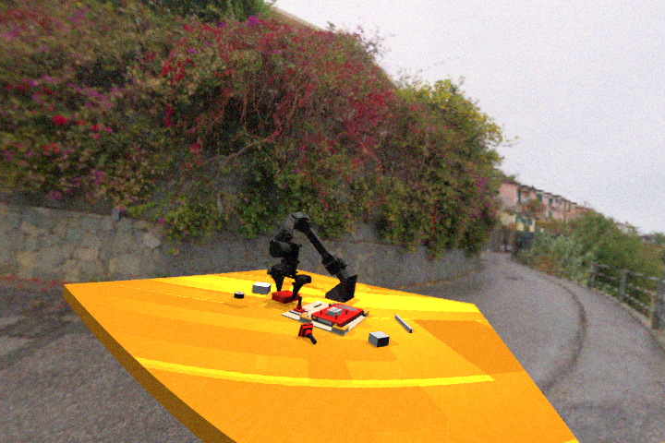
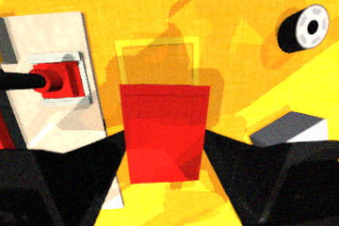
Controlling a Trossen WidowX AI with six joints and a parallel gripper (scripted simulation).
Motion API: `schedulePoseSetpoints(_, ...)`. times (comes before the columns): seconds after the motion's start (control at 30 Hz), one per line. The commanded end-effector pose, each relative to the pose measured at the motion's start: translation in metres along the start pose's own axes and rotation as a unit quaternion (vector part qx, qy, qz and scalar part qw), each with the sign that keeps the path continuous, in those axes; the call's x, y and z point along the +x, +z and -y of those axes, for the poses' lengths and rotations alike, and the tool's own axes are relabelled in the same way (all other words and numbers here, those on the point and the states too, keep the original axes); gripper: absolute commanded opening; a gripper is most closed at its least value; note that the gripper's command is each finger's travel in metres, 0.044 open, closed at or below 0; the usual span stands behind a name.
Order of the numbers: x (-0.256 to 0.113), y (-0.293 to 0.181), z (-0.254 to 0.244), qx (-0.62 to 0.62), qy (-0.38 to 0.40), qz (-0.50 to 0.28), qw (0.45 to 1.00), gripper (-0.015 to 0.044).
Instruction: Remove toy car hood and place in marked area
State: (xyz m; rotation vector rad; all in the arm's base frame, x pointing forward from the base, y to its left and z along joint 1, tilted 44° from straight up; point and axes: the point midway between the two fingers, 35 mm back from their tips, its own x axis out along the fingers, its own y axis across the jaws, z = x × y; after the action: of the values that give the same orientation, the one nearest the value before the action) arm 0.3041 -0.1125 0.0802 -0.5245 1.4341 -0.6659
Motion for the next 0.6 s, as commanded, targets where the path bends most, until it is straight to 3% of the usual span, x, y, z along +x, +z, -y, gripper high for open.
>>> schedulePoseSetpoints(0.0, 0.0034, -0.0013, 0.0002, -0.003, -0.002, -0.002, 1.0, 0.0)
schedulePoseSetpoints(0.57, 0.0118, -0.0015, 0.0003, -0.003, -0.002, -0.002, 1.0, 0.0)
